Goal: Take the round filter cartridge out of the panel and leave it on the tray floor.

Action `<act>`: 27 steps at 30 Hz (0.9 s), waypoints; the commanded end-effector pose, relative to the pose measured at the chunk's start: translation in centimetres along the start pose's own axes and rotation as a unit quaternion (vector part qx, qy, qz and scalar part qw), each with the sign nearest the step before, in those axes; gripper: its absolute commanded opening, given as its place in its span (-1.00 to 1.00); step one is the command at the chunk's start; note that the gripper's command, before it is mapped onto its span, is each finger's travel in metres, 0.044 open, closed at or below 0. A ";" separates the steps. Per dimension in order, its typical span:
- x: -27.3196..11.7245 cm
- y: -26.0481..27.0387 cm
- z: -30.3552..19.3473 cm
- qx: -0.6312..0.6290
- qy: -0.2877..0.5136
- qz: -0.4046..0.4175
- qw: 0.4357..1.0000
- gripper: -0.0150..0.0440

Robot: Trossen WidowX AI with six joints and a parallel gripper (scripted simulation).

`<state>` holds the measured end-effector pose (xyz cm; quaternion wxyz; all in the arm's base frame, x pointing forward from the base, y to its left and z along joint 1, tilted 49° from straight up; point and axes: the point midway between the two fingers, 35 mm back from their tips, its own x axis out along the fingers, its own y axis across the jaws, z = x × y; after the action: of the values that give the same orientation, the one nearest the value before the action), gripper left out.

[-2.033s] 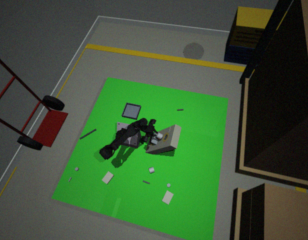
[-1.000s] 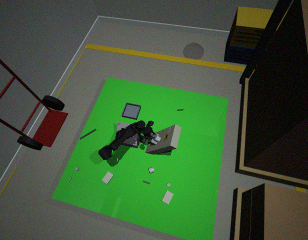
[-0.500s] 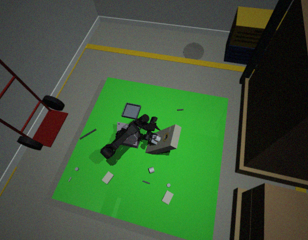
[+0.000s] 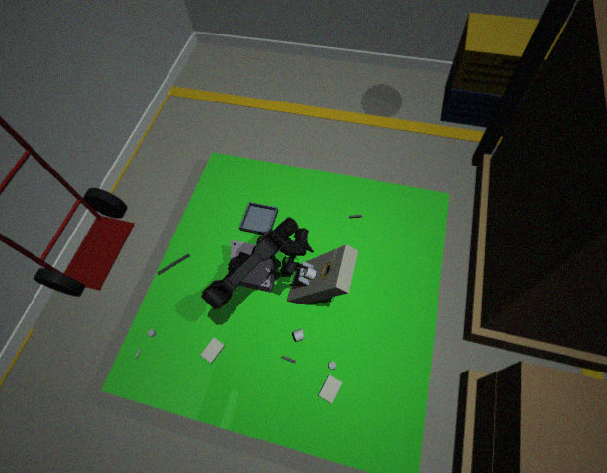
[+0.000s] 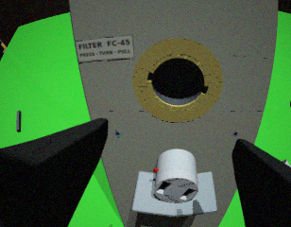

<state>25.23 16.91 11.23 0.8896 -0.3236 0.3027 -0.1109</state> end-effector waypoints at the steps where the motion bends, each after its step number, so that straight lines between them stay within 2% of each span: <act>1: 2.7 -1.3 -6.0 -0.072 0.116 -0.020 0.990 0.54; 3: 2.9 -1.6 -7.0 -0.082 0.135 -0.023 0.987 0.54; 27: 5.8 -1.7 -7.7 -0.082 0.136 -0.021 0.987 0.54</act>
<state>24.94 9.92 5.36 0.8113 -0.3795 0.4194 -0.1480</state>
